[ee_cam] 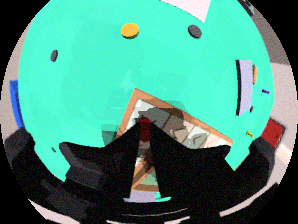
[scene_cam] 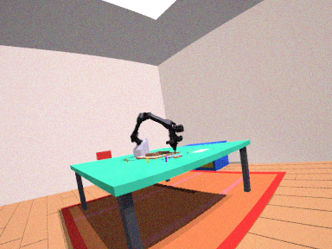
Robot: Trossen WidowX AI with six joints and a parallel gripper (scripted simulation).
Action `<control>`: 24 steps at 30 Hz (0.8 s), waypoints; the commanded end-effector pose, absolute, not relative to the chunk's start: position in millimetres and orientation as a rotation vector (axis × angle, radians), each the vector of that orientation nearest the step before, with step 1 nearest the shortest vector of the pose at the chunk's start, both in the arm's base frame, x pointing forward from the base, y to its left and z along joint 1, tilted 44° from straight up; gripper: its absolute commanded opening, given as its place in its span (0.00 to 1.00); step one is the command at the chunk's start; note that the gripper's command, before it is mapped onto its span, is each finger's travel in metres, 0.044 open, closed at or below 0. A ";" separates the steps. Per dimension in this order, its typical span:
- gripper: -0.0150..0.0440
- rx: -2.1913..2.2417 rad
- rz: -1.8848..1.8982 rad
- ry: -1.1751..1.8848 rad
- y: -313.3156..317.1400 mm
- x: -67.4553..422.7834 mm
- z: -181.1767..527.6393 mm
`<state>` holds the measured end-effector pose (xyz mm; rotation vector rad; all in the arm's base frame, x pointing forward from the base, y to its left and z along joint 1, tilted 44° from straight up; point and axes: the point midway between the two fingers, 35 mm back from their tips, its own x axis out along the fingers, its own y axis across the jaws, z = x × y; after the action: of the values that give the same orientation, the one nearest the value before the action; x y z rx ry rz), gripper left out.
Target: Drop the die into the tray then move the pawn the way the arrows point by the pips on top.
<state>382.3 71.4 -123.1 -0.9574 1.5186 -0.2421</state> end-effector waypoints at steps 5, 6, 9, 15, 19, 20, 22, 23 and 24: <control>0.25 -0.966 -0.240 1.518 74.3 382.6 -120.2; 0.25 -0.965 -0.239 1.518 79.1 382.9 -116.4; 0.25 -0.963 -0.236 1.518 96.0 383.1 -102.1; 0.25 -0.961 -0.233 1.518 128.9 379.0 -71.2; 0.25 -0.961 -0.234 1.519 149.7 373.2 -49.1; 0.25 -0.961 -0.234 1.519 154.7 371.3 -43.4; 0.25 -0.962 -0.235 1.520 161.2 368.6 -35.7; 0.25 -0.962 -0.236 1.520 162.0 368.3 -34.7; 0.25 -0.962 -0.236 1.520 162.0 368.3 -34.7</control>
<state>370.4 155.2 -43.5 -0.9742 1.5175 -0.2306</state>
